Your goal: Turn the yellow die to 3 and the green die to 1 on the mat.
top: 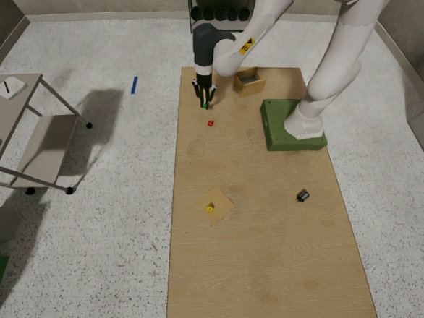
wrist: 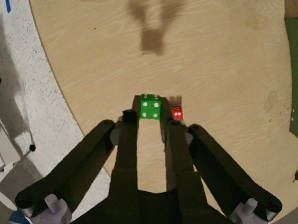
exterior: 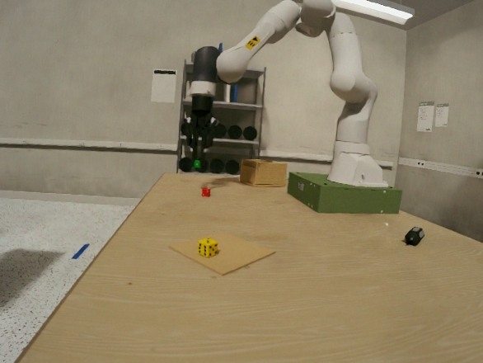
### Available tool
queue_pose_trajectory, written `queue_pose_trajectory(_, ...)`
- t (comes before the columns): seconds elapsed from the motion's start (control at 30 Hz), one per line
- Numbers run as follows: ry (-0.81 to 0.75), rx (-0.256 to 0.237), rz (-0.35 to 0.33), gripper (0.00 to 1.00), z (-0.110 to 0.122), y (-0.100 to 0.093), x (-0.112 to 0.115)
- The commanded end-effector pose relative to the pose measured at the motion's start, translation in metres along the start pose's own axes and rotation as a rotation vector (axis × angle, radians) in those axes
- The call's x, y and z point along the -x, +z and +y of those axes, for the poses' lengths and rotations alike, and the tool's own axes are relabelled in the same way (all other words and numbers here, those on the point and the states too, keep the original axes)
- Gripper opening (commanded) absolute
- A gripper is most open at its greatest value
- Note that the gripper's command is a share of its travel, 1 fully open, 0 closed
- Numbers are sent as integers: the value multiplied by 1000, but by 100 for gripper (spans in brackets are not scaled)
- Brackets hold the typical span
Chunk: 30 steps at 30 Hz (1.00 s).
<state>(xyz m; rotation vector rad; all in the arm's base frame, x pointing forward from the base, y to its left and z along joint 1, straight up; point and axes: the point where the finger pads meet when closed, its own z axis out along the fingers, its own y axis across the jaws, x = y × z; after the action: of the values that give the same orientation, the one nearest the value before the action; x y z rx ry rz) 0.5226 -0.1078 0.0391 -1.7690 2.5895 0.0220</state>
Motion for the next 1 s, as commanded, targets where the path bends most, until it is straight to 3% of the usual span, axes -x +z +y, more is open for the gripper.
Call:
queue_pose_trajectory(0.0, 163, -5, 9, 21, 0, 0, 2)
queue_pose_trajectory(0.33, 337, -6, 9, 21, -1, 1, 2)
queue_pose_trajectory(0.63, 364, -11, -11, 21, -1, 1, 2)
queue_pose_trajectory(0.73, 372, -49, -104, 21, -3, 2, -6)
queue_pose_trajectory(0.83, 362, -54, -237, 21, 0, 4, -2)
queue_pose_trajectory(0.97, 360, -61, -296, 21, 1, 4, -3)
